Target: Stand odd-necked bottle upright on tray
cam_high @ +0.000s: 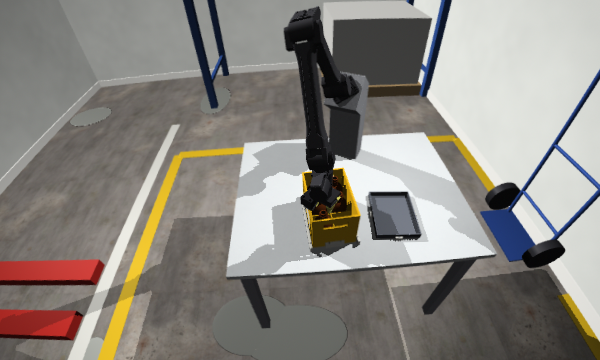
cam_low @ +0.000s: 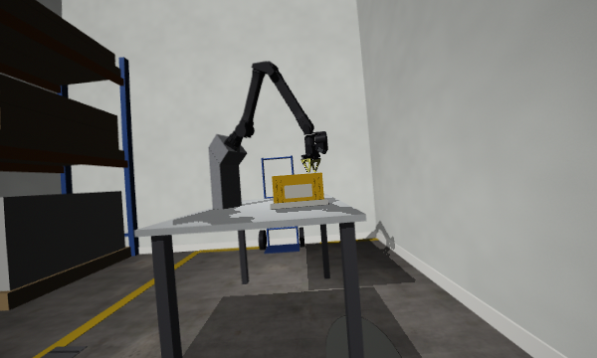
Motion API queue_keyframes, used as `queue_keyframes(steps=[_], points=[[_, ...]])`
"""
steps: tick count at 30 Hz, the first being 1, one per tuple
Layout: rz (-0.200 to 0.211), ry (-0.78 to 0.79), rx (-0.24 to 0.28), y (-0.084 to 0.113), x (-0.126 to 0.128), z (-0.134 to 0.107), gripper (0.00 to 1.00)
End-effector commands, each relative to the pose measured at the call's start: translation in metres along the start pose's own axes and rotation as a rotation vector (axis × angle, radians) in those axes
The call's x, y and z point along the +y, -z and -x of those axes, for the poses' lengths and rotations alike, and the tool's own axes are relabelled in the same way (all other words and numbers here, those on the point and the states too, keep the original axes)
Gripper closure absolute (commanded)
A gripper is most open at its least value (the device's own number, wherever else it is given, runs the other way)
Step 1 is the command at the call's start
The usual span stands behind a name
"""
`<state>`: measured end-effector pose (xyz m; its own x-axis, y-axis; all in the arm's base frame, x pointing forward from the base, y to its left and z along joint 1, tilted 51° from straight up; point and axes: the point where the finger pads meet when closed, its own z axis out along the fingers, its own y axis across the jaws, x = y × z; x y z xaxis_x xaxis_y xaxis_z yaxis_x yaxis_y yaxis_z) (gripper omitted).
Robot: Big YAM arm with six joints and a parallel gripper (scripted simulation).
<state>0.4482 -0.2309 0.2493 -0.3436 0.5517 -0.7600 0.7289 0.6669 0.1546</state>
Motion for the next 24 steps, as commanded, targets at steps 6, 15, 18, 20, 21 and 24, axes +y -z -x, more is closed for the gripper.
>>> queue_keyframes(steps=[6,15,18,20,21,24], points=[[-0.003,-0.002,-0.012,-0.0028,-0.0011,0.0127,0.39],[-0.003,-0.001,-0.011,-0.0026,-0.0022,0.0090,0.39],[-0.002,-0.001,-0.011,-0.0026,-0.0023,0.0084,0.39],[-0.002,-0.001,-0.011,-0.0026,-0.0023,0.0084,0.39],[-0.002,-0.001,-0.011,-0.0026,-0.0023,0.0084,0.39],[-0.002,-0.001,-0.011,-0.0026,-0.0023,0.0084,0.39]])
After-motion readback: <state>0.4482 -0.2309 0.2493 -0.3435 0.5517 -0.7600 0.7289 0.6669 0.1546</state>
